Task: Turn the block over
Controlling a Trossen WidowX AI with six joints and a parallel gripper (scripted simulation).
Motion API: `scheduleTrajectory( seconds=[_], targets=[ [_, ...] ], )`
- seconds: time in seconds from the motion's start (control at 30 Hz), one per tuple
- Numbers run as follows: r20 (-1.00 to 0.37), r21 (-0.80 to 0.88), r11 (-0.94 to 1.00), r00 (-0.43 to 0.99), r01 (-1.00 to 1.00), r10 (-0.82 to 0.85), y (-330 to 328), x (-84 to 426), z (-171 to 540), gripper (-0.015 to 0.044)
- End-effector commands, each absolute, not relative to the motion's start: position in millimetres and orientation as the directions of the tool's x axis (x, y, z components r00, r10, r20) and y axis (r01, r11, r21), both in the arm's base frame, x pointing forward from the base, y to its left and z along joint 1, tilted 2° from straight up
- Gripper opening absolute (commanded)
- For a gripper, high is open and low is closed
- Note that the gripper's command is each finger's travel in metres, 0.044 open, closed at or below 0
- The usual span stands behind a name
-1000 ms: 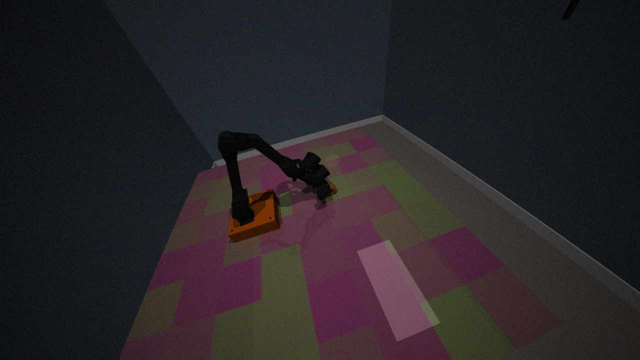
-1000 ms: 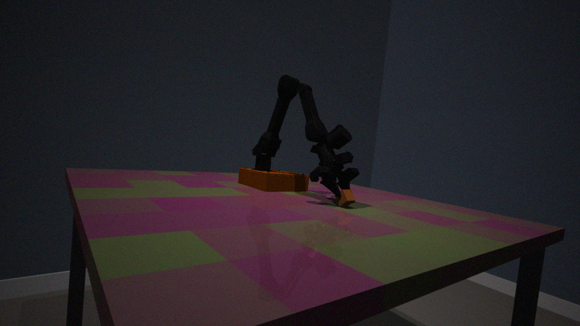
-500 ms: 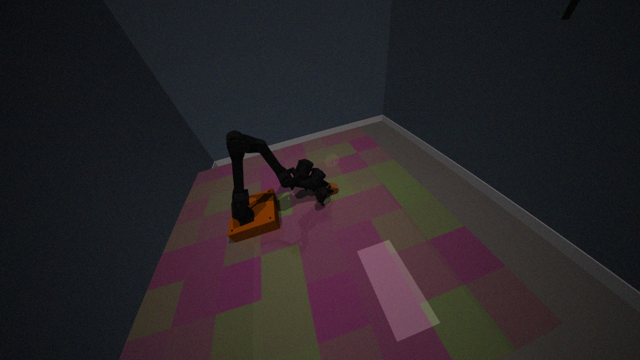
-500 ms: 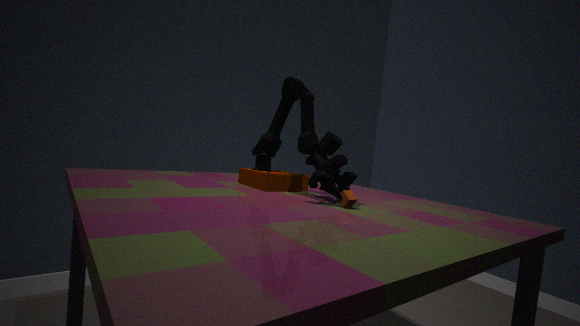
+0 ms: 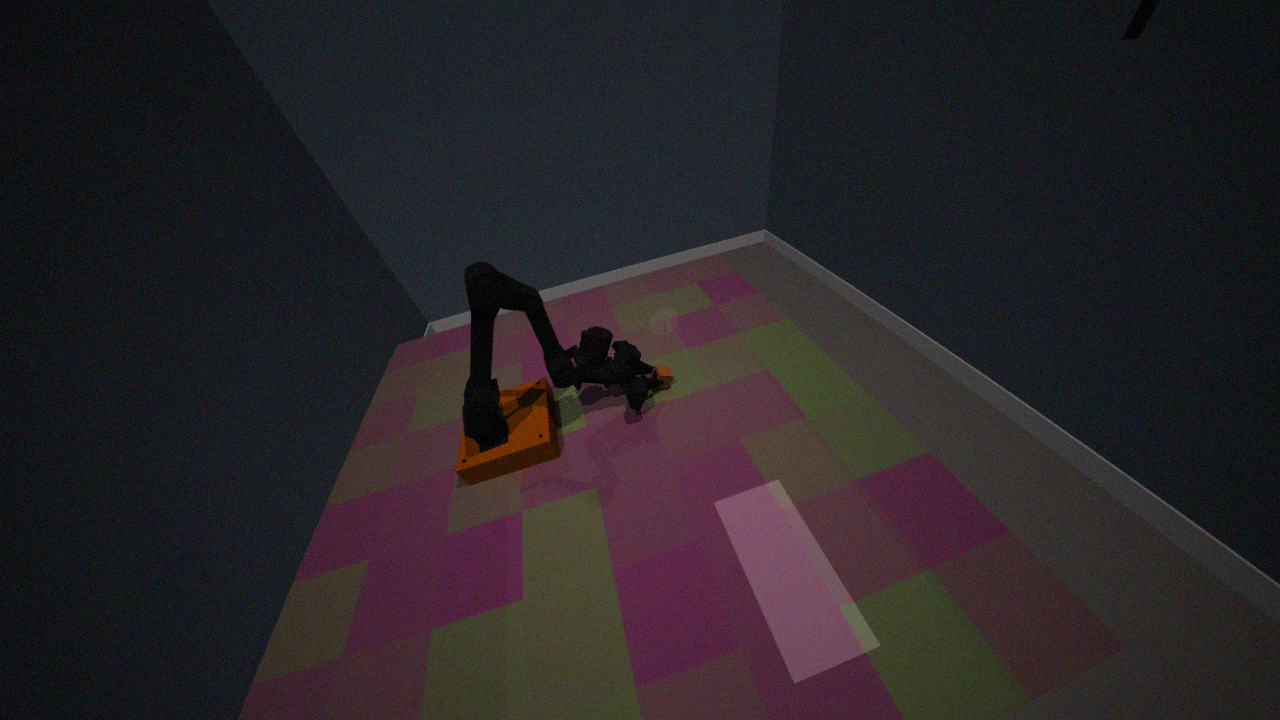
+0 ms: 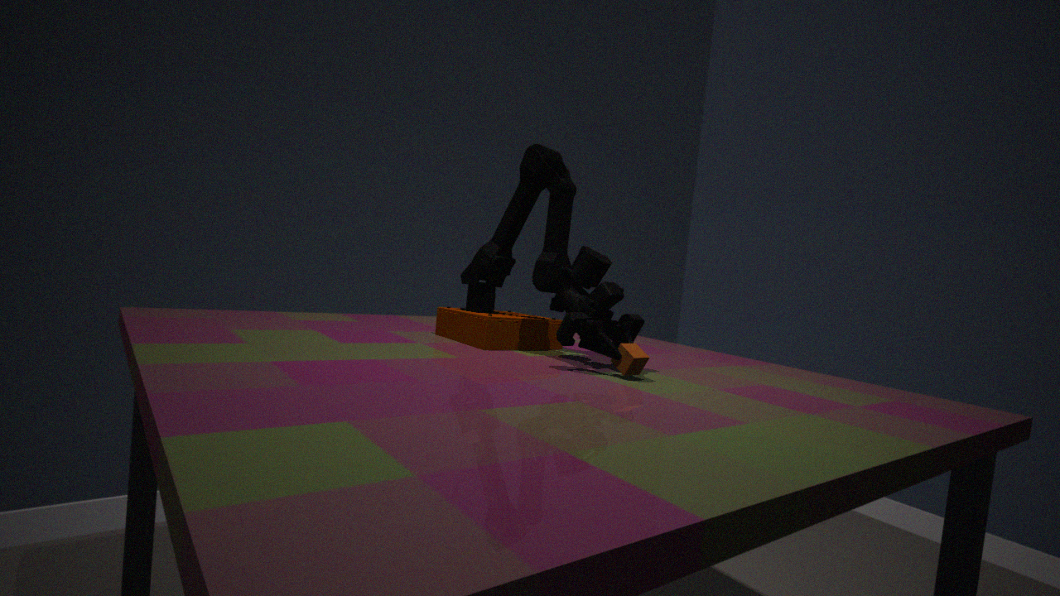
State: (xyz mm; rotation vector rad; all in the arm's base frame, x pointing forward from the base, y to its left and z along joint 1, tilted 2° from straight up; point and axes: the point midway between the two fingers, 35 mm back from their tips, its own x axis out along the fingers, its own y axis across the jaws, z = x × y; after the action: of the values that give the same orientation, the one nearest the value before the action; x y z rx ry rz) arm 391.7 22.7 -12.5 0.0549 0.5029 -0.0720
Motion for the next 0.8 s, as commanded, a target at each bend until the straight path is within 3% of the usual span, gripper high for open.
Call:
scheduleTrajectory(
  seconds=[0.0, 0.33, 0.77],
  targets=[
    [-0.477, 0.029, 0.996, 0.877, 0.084, -0.061, 21.9, 390.0, -12.5, 0.0],
    [-0.477, 0.029, 0.996, 0.877, 0.084, -0.061, 21.9, 390.0, -12.5, 0.0],
    [-0.477, 0.029, 0.996, 0.877, 0.084, -0.061, 21.9, 390.0, -12.5, 0.0341]
  ],
)
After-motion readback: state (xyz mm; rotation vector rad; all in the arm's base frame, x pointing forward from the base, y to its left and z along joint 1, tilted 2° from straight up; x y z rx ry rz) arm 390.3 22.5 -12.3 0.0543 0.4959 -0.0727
